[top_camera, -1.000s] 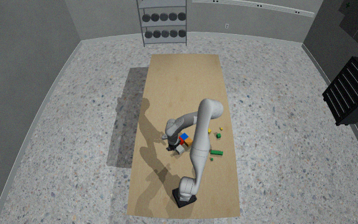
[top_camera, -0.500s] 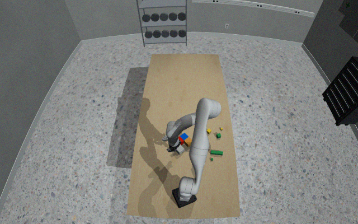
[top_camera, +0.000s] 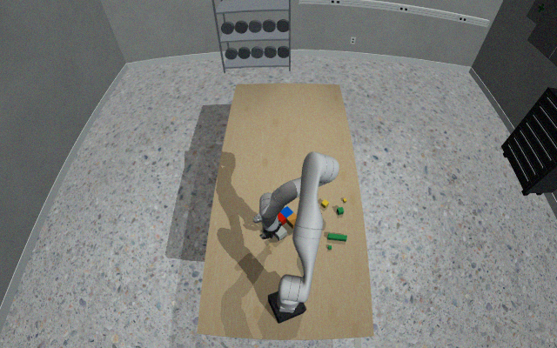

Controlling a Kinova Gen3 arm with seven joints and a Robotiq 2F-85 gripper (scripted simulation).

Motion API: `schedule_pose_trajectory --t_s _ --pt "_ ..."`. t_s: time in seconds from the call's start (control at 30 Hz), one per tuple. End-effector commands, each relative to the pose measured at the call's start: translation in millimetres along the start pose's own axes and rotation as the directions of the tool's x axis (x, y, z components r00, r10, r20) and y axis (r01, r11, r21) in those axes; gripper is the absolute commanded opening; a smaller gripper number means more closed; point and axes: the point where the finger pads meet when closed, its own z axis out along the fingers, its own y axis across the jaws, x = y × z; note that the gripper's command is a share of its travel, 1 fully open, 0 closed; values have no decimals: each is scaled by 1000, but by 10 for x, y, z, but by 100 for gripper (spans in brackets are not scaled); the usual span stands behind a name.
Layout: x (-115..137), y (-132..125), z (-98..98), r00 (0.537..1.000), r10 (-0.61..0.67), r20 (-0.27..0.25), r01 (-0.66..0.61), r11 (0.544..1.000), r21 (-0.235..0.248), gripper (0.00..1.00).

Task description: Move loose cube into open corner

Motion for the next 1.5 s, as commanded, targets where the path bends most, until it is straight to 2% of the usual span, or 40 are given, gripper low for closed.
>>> schedule_pose_trajectory --t_s 0.0,0.33,1.47 --pt "-13 -39 105 1000 -4 6 4 1000 7 10" --pt "-13 -40 254 1000 -4 6 4 1000 7 10" --pt "-14 -40 279 1000 -4 6 4 1000 7 10"
